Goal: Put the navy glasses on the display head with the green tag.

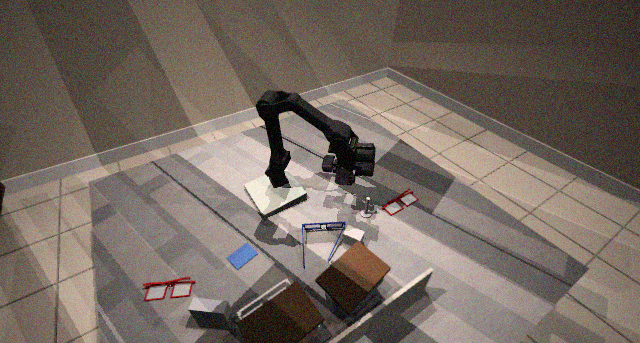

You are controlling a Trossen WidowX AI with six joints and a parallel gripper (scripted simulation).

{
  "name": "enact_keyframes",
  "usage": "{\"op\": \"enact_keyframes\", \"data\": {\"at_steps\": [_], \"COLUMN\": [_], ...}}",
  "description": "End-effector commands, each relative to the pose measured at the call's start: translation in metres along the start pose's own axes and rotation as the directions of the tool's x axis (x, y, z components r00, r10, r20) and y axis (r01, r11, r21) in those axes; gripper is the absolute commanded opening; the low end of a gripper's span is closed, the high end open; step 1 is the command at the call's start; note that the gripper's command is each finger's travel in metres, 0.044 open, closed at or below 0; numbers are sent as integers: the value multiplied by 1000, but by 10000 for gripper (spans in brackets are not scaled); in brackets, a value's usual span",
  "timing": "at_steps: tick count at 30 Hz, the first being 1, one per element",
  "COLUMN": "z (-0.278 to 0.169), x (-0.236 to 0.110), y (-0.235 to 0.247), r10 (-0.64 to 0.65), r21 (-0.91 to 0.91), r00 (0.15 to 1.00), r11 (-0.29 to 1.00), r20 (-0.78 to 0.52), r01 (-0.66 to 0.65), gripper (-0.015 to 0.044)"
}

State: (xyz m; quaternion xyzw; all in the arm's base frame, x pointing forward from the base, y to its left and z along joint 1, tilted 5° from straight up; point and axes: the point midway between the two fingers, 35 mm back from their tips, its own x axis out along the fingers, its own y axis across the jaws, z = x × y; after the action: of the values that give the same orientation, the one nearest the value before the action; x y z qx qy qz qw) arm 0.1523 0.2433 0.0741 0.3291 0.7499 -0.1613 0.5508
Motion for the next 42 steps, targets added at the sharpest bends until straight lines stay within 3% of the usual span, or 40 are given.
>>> {"op": "enact_keyframes", "data": {"at_steps": [1, 8, 13, 23, 26, 42], "z": [69, 161, 201, 203, 203, 205], "x": [-30, -76, -102, -103, -103, -98], "y": [-3, -40, -74, -76, -76, -76], "r10": [23, -55, -130, -131, -131, -131], "r21": [359, 766, 865, 866, 866, 866], "r00": [987, 933, 896, 895, 895, 895], "r11": [930, 588, 350, 347, 347, 347], "r20": [158, 356, 425, 425, 425, 425], "r01": [-79, -258, -359, -360, -360, -360], "gripper": [200, 200, 200, 200, 121, 120]}}
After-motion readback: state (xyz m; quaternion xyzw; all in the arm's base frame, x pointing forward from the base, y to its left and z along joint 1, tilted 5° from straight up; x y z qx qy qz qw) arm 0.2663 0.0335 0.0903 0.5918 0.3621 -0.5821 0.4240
